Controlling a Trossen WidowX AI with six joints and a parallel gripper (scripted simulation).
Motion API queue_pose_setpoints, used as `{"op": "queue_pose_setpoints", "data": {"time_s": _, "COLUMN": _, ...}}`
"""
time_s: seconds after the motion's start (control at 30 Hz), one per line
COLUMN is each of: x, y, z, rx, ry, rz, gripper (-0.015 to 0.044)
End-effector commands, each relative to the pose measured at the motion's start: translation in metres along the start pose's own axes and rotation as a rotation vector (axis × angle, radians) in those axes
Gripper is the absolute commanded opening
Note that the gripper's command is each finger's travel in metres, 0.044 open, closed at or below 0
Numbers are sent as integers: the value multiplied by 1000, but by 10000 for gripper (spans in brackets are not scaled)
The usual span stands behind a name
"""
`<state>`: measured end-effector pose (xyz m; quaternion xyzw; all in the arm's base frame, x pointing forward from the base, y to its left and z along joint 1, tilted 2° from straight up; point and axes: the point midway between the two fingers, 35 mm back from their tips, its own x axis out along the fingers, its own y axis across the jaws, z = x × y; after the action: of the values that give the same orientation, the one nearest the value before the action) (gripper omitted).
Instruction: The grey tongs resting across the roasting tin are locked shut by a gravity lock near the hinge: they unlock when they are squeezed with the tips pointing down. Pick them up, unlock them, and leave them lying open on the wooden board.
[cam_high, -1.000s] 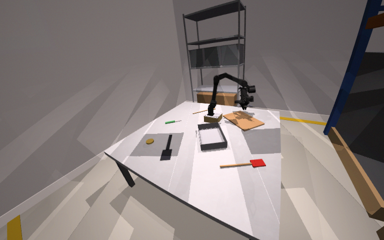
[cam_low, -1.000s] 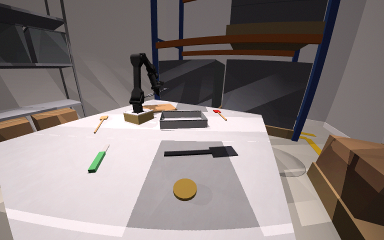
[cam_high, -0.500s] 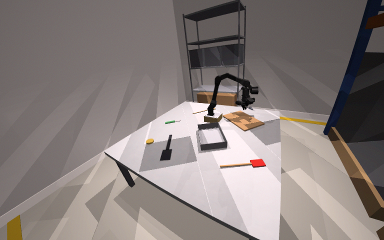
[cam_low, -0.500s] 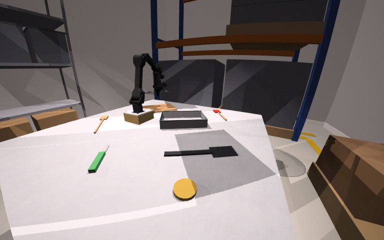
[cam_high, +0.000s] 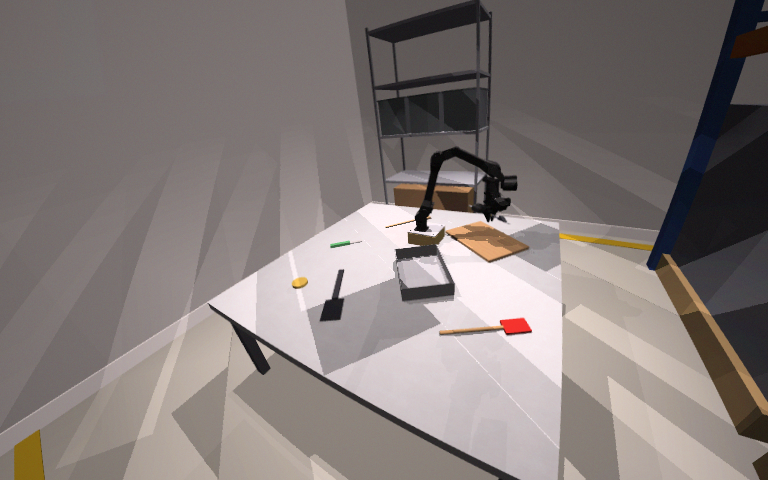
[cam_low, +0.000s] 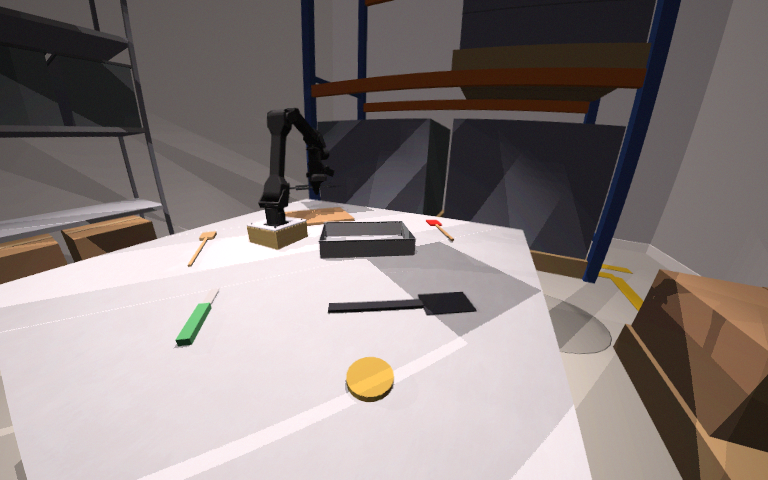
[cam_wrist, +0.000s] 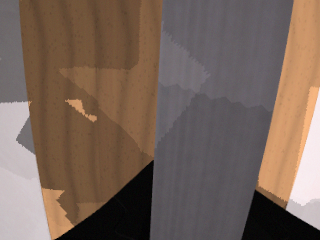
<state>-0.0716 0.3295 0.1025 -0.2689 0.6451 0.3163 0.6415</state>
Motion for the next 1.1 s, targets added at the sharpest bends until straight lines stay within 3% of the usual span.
{"op": "queue_pose_setpoints", "data": {"time_s": 0.0, "x": 6, "y": 1, "z": 0, "rx": -3, "ry": 3, "rz": 5, "gripper": -150}}
{"op": "queue_pose_setpoints", "data": {"time_s": 1.07, "x": 58, "y": 1, "z": -1, "rx": -4, "ry": 2, "rz": 4, "gripper": -150}}
